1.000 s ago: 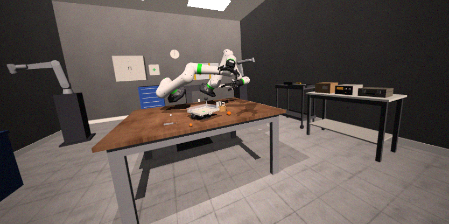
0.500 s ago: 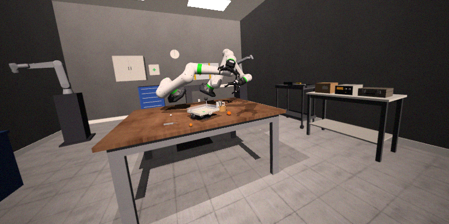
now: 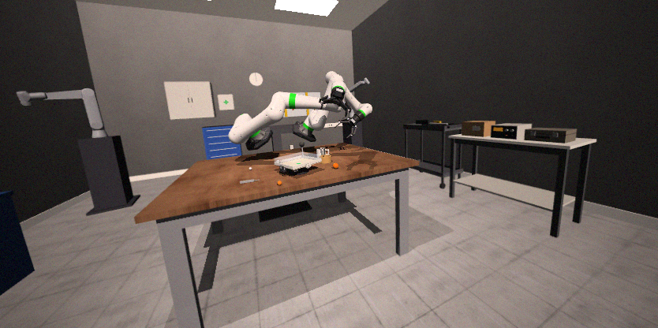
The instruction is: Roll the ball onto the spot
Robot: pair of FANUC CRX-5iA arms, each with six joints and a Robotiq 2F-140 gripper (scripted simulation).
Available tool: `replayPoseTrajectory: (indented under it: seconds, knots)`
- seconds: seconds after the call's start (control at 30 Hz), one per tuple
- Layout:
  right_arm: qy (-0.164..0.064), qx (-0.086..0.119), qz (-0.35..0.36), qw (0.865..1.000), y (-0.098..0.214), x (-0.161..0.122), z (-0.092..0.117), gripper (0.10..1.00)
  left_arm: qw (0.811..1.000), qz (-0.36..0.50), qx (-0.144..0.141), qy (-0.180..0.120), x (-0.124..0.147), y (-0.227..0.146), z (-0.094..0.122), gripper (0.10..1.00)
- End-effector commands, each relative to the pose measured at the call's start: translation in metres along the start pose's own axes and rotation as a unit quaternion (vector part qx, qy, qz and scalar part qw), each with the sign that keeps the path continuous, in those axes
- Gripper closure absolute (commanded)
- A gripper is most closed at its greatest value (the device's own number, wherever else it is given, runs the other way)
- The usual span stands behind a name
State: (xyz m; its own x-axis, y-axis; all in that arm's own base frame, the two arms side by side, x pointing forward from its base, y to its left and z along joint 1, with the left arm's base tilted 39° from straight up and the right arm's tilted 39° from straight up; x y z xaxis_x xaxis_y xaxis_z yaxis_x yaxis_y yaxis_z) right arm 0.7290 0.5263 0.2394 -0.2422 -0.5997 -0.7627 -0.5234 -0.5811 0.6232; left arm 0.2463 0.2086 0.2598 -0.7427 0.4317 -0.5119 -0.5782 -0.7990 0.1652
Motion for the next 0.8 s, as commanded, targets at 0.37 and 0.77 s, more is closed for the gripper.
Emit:
replayPoseTrajectory:
  seconds: [0.37, 0.77]
  knots:
    - [0.001, 0.000, -0.001, 1.000, 0.001, -0.002, 0.001, 0.098, 0.970, 0.221, -0.084, -0.062, 0.048, -0.024, 0.065, 0.098]
    - [0.001, 0.000, -0.001, 1.000, 0.001, -0.002, 0.001, 0.098, 0.888, 0.415, -0.177, -0.089, 0.091, -0.033, 0.132, 0.098]
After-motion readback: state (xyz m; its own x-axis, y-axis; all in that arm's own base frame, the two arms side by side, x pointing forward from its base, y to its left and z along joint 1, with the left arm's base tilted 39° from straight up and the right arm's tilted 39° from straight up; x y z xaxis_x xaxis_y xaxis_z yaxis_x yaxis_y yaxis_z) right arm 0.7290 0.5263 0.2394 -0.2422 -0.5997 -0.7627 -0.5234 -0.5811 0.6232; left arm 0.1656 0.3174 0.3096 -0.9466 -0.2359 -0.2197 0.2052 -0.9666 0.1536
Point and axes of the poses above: on each arm, the point where the finger pads meet when closed, its own z axis back along the fingers, its own y axis across the jaws, x = y × z, the point moved 2 cm from there along z, back along the fingers, and after that the axes turned 1 degree about z, right-handed, at the moved point
